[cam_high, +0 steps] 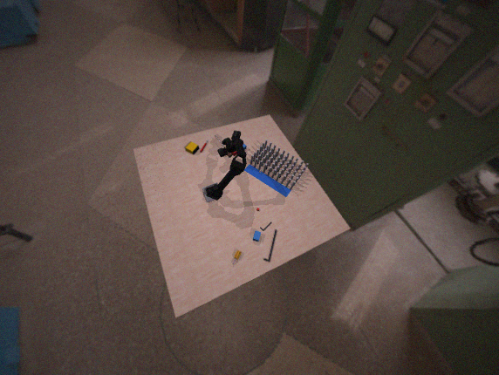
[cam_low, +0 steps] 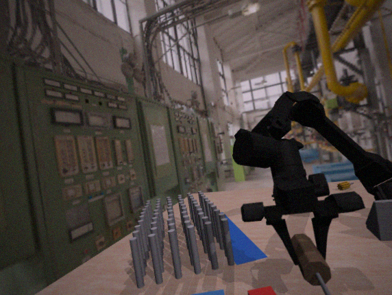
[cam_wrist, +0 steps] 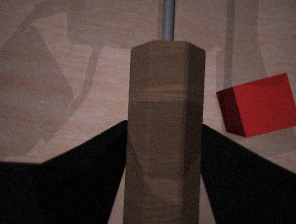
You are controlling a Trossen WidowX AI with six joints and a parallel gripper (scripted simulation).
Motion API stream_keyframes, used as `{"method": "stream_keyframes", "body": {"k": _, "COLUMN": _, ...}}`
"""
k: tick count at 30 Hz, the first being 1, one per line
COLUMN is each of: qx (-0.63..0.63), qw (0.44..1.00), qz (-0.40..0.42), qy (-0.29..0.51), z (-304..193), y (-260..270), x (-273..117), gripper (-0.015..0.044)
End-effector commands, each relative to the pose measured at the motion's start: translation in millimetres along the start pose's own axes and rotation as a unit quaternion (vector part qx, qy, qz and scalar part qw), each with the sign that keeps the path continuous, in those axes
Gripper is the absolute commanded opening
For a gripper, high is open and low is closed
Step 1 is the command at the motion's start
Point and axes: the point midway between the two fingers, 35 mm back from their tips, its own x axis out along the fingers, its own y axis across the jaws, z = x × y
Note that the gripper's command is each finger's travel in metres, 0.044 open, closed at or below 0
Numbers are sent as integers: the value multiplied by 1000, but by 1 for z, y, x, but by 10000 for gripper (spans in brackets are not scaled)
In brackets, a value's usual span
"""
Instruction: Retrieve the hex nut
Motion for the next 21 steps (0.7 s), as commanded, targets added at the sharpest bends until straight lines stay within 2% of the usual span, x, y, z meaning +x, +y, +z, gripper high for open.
{"method": "stream_keyframes", "body": {"k": 1, "qx": -3, "qw": 1000, "qz": -3, "qy": 0, "z": -1, "y": -1, "x": 3, "gripper": 0}}
{"method": "stream_keyframes", "body": {"k": 21, "qx": -3, "qw": 1000, "qz": -3, "qy": 0, "z": -9, "y": 1, "x": 19, "gripper": 0}}
